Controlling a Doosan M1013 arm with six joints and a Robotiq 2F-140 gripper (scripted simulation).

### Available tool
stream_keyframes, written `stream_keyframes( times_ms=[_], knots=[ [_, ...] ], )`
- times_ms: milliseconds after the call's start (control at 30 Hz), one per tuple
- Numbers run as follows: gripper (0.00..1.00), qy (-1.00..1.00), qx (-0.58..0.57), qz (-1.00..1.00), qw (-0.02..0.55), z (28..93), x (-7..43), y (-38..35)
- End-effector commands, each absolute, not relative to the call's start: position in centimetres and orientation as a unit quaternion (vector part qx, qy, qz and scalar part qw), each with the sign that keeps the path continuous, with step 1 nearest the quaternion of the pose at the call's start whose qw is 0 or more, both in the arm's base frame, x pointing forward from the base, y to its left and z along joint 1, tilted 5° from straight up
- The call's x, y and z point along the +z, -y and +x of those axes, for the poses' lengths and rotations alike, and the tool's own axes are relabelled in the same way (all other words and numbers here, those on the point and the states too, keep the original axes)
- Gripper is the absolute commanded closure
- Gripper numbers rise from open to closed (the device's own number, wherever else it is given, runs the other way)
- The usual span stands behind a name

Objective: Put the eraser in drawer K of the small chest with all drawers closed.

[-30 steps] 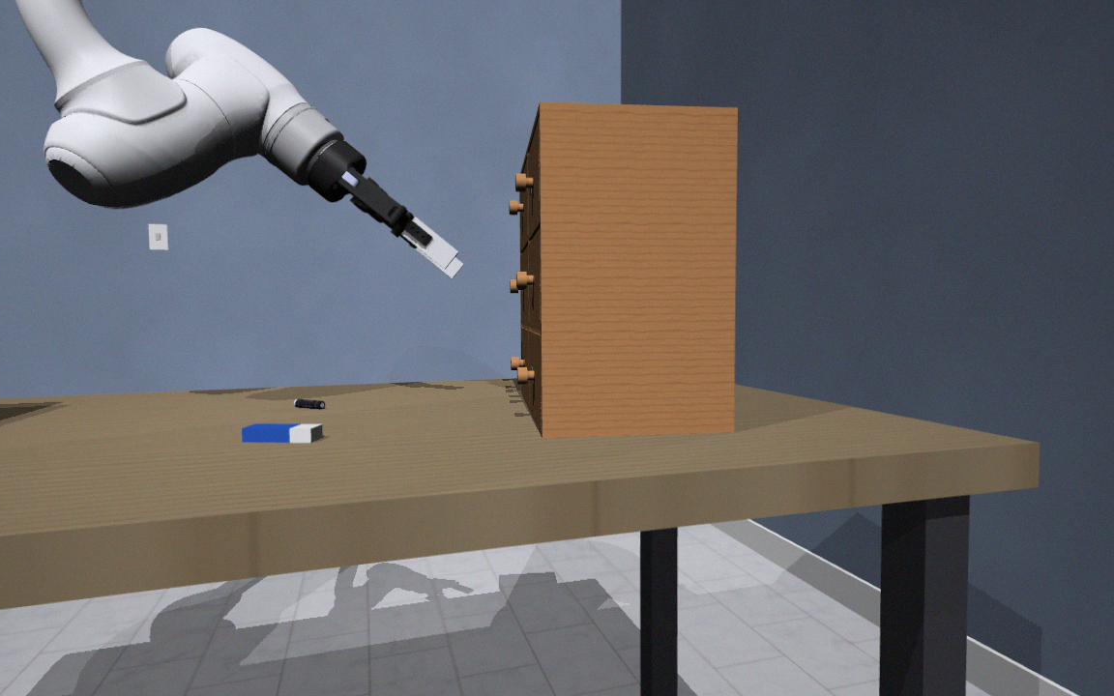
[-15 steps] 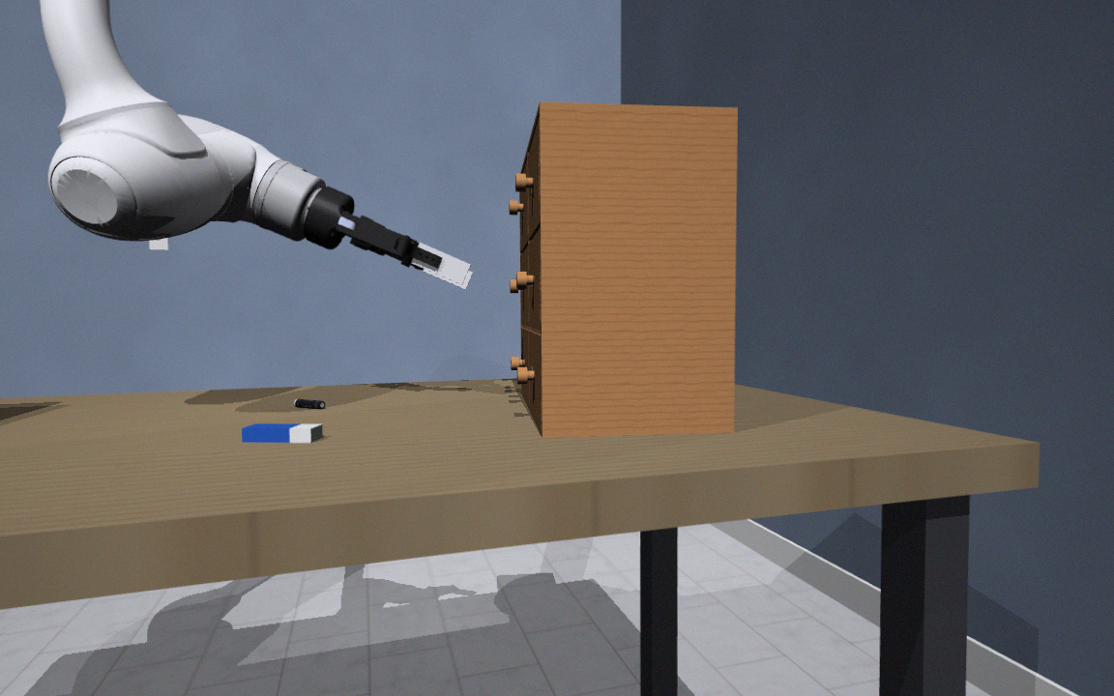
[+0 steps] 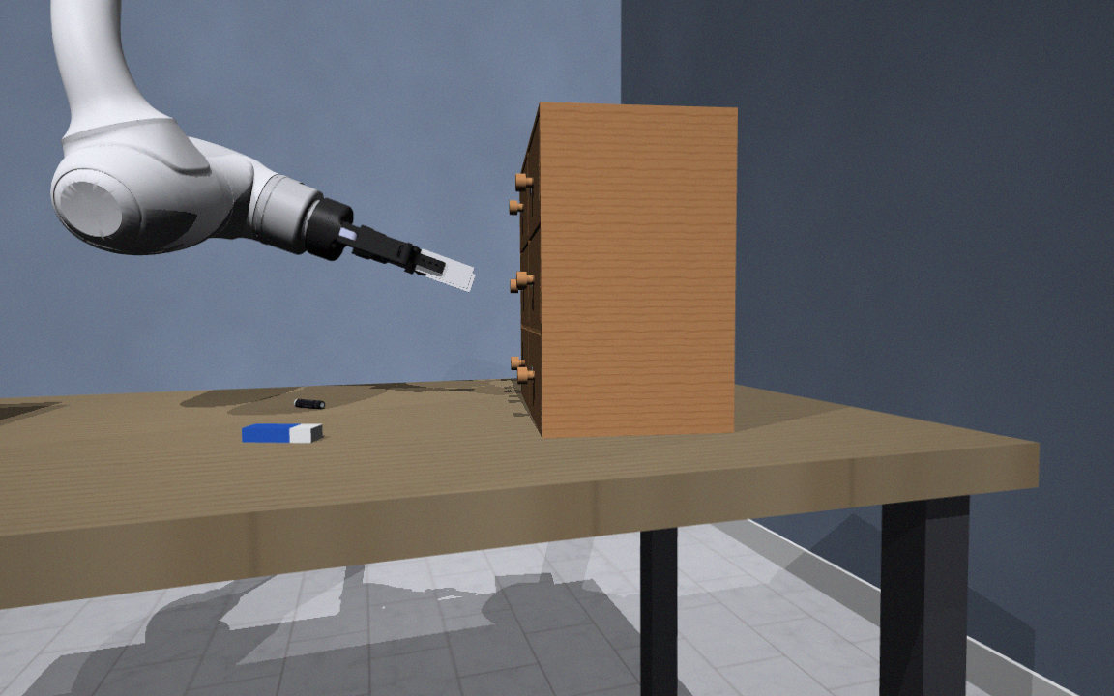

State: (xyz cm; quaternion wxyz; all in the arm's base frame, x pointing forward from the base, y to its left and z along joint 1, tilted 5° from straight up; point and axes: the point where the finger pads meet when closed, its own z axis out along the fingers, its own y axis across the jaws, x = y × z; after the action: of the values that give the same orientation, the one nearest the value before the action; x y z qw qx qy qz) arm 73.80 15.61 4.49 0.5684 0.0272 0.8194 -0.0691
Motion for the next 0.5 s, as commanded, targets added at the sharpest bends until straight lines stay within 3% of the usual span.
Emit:
stream_keyframes(
  times_ms=[0,467],
  knots=[
    [0.00,-0.819,-0.069,0.027,0.569,73.8,4.5,-15.6],
    [0.00,-0.819,-0.069,0.027,0.569,73.8,1.3,-15.3]
  ],
)
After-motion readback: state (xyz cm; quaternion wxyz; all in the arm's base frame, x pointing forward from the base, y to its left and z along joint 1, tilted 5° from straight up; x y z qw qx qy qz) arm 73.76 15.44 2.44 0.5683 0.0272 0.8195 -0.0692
